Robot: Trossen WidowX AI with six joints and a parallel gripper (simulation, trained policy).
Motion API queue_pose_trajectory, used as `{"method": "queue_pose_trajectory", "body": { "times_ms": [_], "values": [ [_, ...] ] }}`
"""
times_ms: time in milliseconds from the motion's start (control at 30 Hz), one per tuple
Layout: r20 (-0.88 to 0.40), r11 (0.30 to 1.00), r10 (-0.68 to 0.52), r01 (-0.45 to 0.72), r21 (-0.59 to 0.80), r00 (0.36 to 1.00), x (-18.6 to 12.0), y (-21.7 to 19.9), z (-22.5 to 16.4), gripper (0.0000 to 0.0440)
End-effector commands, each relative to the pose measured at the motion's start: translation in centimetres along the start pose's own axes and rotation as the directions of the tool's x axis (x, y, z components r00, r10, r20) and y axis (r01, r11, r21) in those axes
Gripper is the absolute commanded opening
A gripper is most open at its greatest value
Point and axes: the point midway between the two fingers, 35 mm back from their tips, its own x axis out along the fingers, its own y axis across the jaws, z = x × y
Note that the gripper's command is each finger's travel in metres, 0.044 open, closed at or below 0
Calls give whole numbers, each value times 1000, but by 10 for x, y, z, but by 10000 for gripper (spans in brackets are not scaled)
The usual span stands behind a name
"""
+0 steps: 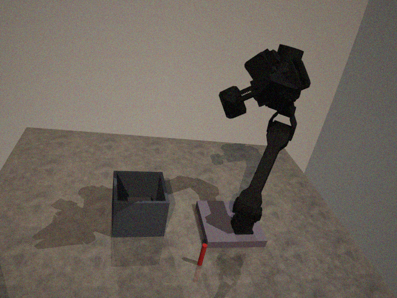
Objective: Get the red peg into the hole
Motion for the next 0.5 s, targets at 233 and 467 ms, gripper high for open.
{"method": "queue_pose_trajectory", "body": {
  "times_ms": [233, 467],
  "values": [
    [-210, 932, -318, 345, 110, 925, 27, -100, -54, 440],
    [-332, 824, -472, 542, 164, 817, 22, -157, -81, 440]
  ]
}}
